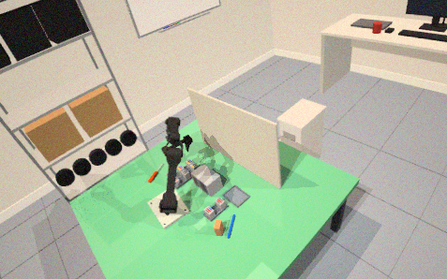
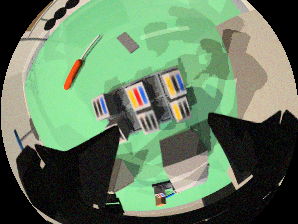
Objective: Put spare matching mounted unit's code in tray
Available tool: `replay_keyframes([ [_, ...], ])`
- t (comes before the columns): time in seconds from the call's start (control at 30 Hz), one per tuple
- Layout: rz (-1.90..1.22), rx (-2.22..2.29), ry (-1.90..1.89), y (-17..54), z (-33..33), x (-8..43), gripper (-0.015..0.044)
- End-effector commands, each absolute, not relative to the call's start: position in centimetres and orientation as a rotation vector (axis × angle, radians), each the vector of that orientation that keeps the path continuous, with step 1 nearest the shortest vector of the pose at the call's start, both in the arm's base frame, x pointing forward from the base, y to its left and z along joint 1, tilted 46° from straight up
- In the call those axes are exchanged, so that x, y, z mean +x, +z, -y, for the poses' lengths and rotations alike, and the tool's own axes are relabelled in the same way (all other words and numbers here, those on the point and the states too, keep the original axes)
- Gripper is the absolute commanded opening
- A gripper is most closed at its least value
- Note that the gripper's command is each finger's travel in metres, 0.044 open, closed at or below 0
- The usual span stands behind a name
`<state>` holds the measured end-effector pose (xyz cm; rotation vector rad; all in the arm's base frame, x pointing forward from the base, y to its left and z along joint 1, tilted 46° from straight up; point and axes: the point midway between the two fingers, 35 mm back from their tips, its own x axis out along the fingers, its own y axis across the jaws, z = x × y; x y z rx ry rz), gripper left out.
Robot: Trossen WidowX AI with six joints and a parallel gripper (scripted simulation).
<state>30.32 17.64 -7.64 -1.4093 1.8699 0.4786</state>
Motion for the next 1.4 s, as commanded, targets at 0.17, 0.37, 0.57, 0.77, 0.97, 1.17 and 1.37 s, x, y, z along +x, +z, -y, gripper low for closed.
replay_keyframes([
  [0.17,-1.897,-1.543,0.689,-10.4,-18.5,27.7,0.0414],
  [0.37,-1.898,-1.544,0.688,-12.4,-15.9,26.8,0.0300],
  [0.57,-1.898,-1.544,0.687,-12.7,-15.4,26.6,0.0300],
  [0.77,-1.898,-1.544,0.687,-13.1,-15.1,26.6,0.0300],
  [0.97,-1.898,-1.545,0.687,-13.9,-14.4,26.5,0.0300],
  [1.17,-1.898,-1.545,0.687,-14.6,-13.8,26.4,0.0300],
  [1.37,-1.898,-1.545,0.686,-15.4,-13.1,26.3,0.0300],
])
